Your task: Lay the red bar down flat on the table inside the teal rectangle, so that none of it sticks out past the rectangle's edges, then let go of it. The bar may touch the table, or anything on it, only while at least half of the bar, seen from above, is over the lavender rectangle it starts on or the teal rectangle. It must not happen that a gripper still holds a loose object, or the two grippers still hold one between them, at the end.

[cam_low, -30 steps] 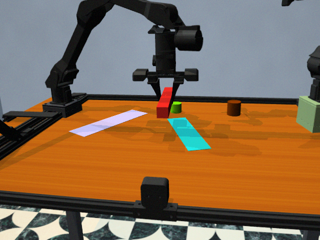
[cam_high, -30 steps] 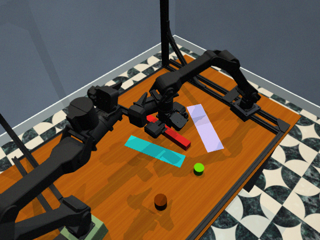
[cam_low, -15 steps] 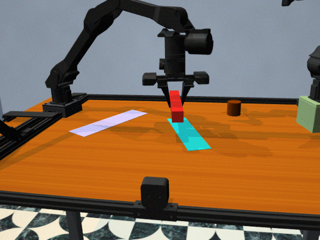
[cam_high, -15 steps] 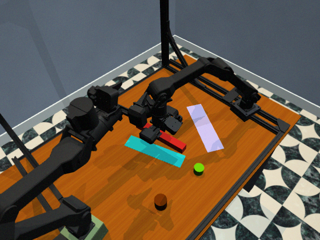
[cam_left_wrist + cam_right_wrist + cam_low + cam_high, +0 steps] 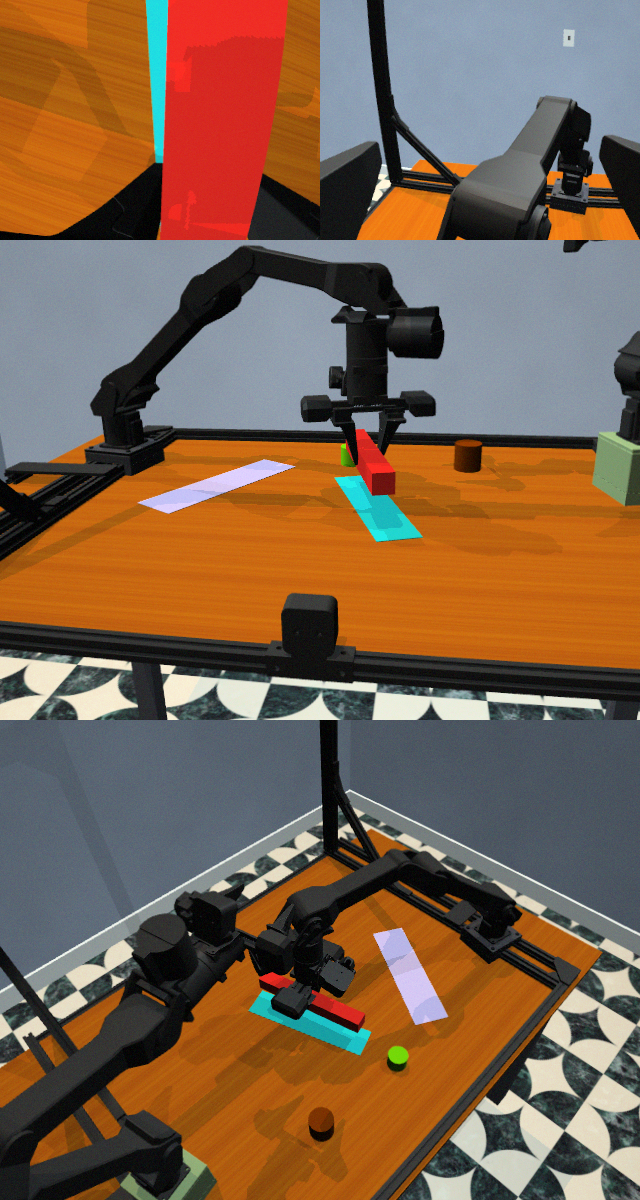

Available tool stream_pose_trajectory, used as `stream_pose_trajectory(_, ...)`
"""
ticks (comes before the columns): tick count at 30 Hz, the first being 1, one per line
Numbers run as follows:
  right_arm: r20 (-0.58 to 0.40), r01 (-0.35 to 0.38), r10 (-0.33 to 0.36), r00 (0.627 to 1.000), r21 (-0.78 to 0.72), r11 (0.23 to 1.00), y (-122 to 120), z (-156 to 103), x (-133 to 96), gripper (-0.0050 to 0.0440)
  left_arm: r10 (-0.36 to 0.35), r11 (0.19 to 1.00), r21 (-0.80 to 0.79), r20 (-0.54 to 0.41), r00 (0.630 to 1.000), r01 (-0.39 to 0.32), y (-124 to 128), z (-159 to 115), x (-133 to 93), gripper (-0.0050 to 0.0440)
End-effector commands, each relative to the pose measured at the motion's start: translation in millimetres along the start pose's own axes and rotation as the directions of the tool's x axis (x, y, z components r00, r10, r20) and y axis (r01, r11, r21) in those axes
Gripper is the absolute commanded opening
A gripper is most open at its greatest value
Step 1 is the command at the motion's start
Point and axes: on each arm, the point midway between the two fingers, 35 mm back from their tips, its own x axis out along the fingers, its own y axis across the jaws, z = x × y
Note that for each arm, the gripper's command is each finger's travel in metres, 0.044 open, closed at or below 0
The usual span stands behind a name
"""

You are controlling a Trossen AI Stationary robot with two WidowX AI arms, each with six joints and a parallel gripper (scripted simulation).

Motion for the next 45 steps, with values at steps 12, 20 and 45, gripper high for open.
stream_pose_trajectory(12,0.0,0.0,0.0,1.0,0.0,1.0,0.0,0.0,0.0,0.044,-0.002,0.997,-0.073,-0.002,1.0,0.002,-8.6,-3.8,21.7,0.0)
stream_pose_trajectory(20,0.0,0.0,0.0,1.0,0.0,1.0,0.0,0.0,0.0,0.044,0.007,0.992,-0.125,0.004,1.0,-0.007,-7.6,-3.3,49.3,0.0024)
stream_pose_trajectory(45,0.0,0.0,0.0,1.0,0.0,1.0,0.0,0.0,0.0,0.044,0.007,0.992,-0.125,0.004,1.0,-0.007,-7.6,-3.3,49.3,0.044)
